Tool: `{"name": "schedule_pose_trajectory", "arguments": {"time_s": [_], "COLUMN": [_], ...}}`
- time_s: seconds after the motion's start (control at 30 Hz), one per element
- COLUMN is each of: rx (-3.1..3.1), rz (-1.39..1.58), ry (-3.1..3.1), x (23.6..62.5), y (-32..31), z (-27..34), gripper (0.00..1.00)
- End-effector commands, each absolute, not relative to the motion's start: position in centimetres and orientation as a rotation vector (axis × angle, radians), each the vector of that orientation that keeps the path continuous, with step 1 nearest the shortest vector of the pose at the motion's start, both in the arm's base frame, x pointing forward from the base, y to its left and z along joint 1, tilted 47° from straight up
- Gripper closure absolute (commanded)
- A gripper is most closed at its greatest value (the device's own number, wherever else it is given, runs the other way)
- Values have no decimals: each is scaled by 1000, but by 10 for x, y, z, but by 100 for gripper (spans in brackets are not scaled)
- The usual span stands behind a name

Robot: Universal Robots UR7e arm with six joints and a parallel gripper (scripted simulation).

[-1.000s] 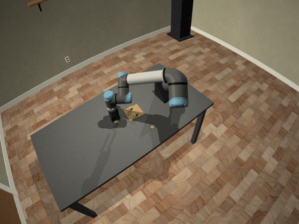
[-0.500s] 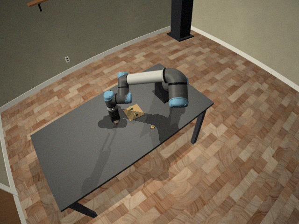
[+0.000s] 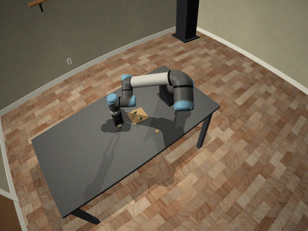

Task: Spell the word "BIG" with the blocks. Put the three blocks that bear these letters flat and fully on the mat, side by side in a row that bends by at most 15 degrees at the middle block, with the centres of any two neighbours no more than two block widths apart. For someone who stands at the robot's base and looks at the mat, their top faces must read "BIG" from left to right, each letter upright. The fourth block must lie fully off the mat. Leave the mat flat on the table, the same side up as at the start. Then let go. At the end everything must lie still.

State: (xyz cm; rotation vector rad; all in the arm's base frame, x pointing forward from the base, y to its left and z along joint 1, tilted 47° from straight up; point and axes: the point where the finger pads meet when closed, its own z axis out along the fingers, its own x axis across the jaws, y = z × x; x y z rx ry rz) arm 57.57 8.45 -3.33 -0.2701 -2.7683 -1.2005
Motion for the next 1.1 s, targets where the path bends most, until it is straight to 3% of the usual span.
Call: {"name": "schedule_pose_trajectory", "arguments": {"time_s": [0.0, 1.07], "rx": [-271, -270], "rz": [-1202, -1201], "ry": [-2762, -2766], "x": [573, 574], "y": [91, 108], "z": [-39, -55], "gripper": [0, 0]}}
